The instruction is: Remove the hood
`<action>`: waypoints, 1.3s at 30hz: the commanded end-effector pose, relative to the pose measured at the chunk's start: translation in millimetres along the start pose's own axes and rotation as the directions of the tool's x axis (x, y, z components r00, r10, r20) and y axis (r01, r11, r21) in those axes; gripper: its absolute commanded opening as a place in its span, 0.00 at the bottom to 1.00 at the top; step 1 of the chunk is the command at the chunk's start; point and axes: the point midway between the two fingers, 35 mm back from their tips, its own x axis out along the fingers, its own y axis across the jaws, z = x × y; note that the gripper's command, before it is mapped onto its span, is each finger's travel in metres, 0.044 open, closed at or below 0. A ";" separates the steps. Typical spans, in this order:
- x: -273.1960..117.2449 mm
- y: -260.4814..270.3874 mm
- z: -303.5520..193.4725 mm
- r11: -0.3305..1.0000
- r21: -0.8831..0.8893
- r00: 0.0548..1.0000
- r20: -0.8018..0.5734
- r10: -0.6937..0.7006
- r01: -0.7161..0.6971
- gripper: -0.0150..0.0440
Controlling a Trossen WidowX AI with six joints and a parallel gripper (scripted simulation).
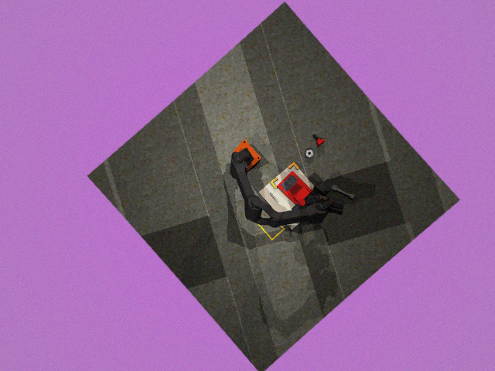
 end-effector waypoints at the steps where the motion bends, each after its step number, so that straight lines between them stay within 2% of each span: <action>1: 3.2 -0.3 -0.1 1.000 -0.004 1.000 0.003 -0.003 0.003 1.00; 39: 22.3 -1.1 -0.4 1.000 -0.004 1.000 0.003 -0.004 0.004 1.00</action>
